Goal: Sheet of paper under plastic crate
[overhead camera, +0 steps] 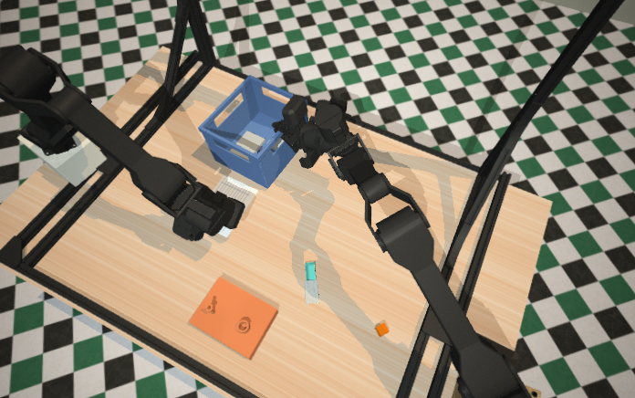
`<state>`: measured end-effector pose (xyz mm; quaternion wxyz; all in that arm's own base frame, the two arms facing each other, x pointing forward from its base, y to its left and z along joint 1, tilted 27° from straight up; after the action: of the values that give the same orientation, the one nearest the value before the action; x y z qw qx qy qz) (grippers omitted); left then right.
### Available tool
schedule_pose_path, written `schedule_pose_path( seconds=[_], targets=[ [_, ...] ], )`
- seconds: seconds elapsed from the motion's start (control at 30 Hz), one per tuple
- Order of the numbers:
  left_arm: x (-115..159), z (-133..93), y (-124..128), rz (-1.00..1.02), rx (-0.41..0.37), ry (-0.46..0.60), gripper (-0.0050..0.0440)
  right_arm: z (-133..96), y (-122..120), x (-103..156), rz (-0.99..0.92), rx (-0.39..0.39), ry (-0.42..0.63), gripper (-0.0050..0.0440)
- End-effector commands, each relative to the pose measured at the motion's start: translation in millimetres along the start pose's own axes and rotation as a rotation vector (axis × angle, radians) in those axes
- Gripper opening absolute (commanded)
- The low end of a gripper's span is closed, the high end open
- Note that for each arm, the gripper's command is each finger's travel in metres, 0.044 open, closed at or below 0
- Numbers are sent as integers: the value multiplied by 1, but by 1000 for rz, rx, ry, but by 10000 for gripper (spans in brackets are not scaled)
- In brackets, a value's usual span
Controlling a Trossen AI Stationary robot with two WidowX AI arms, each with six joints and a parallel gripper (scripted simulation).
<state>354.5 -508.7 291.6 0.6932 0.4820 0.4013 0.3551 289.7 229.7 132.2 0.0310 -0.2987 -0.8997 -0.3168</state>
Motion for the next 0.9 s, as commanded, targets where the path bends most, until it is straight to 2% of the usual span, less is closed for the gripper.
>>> schedule_pose_path(
  seconds=[0.0, 0.53, 0.87],
  targets=[
    [-15, -7, 46, -56, -73, -31, 0, 10, -4, -4, 6, 13, 8, 60],
    [-15, -7, 46, -56, -73, -31, 0, 30, -8, -15, 6, 13, 8, 60],
    [-15, -7, 46, -56, -73, -31, 0, 30, -8, -15, 6, 13, 8, 60]
  ],
)
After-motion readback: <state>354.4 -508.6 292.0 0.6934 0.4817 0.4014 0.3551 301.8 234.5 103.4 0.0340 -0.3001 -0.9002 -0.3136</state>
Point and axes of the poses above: on each arm, the point midway between the two fingers, 35 mm back from their tips, its own z axis out along the fingers, its own y axis across the jaws, x = y × z, the point moved 1 cm from there along -z, back along the fingers, and after that the axes turned 15 degrees about -z, right-handed, at the moved point
